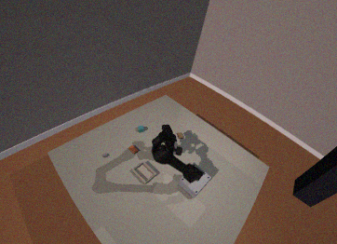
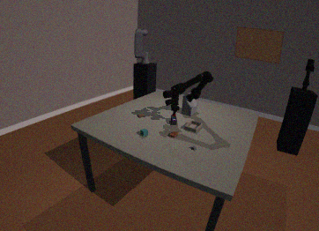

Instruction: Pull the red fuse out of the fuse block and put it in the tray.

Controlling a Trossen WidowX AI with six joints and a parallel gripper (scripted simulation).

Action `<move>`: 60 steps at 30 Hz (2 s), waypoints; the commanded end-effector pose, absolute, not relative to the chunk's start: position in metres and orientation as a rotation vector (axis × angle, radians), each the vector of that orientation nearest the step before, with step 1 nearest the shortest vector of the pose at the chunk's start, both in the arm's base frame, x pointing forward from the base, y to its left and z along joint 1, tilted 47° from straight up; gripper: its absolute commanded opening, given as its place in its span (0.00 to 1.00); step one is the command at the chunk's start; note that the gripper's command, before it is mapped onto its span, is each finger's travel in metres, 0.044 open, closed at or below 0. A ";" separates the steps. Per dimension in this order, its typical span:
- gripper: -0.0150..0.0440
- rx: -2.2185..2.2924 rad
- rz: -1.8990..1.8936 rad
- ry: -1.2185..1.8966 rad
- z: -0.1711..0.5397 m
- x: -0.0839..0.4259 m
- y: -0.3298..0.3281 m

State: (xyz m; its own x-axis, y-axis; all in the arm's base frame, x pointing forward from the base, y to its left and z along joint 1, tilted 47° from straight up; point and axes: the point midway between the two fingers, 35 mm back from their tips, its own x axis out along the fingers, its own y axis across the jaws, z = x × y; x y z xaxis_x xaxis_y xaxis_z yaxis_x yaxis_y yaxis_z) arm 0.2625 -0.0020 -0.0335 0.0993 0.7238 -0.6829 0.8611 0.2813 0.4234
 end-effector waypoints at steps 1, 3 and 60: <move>0.25 1.465 -0.190 1.650 -0.031 0.263 -0.005; 0.25 1.465 -0.190 1.650 -0.031 0.263 -0.005; 0.25 1.462 -0.199 1.644 0.106 0.289 0.082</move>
